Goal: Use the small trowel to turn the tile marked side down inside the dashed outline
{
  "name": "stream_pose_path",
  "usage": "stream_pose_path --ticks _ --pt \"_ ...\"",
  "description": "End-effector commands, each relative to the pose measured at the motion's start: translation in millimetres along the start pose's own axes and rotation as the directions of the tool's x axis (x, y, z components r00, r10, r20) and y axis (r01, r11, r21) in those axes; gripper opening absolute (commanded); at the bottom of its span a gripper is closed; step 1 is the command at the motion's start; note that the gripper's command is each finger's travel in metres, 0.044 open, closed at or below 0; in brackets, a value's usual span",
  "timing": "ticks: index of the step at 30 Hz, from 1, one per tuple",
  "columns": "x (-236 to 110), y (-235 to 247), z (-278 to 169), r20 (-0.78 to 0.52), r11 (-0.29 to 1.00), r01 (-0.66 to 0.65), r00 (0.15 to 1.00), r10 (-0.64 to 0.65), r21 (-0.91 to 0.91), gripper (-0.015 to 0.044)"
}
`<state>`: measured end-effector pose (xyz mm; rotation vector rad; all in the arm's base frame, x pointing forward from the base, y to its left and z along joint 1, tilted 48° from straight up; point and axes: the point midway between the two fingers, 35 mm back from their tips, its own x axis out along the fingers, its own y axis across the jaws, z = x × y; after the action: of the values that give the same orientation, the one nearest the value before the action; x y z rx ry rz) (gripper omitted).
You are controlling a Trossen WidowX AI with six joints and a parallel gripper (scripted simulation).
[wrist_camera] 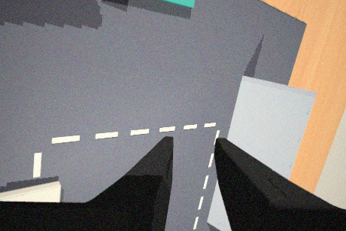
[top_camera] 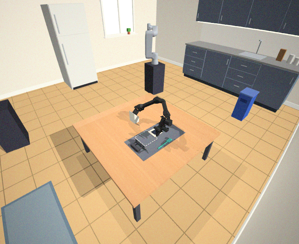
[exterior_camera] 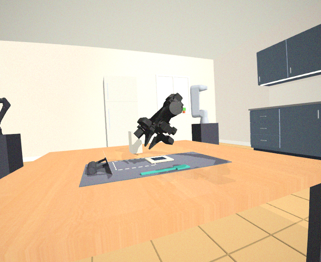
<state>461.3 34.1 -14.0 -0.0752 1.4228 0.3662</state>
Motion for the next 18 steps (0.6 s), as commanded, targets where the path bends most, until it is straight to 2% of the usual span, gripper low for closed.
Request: stream_pose_path --ticks 1,9,18 --pt "11.4 -16.4 -10.9 -0.038 0.992 -0.033 0.999 0.038 0.123 0.01" --pt "25.8 -48.6 -36.2 -0.093 0.927 -0.075 0.989 0.117 0.367 0.01" --pt "39.9 -80.3 -67.1 -0.128 0.78 -0.094 0.967 0.219 0.618 0.01"
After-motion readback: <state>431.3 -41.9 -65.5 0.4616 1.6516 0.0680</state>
